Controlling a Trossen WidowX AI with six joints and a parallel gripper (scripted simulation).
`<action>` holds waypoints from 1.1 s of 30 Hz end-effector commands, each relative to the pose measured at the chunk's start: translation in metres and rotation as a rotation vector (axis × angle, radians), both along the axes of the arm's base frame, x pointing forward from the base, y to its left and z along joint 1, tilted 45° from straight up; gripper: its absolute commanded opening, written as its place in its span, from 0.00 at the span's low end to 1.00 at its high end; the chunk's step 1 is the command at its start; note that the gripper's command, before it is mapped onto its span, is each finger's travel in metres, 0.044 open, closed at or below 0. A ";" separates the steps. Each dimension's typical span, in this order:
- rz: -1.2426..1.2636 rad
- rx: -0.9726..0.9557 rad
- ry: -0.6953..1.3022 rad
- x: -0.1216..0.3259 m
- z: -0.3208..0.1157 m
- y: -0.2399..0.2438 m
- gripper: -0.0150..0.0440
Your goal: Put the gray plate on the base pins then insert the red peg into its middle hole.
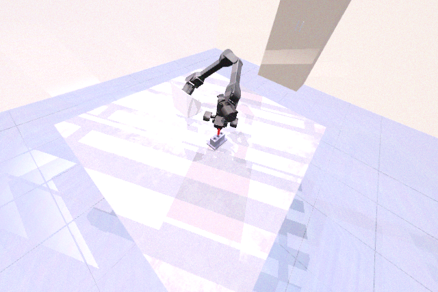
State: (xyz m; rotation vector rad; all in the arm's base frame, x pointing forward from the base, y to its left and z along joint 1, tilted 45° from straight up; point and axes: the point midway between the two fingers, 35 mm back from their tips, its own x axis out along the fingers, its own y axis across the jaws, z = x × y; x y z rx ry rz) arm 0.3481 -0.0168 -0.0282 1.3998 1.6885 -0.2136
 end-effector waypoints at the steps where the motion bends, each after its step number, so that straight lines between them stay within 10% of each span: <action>1: 0.001 -0.003 -0.001 0.000 0.001 0.000 0.25; 33: 0.008 -0.007 -0.008 0.002 -0.010 0.011 0.25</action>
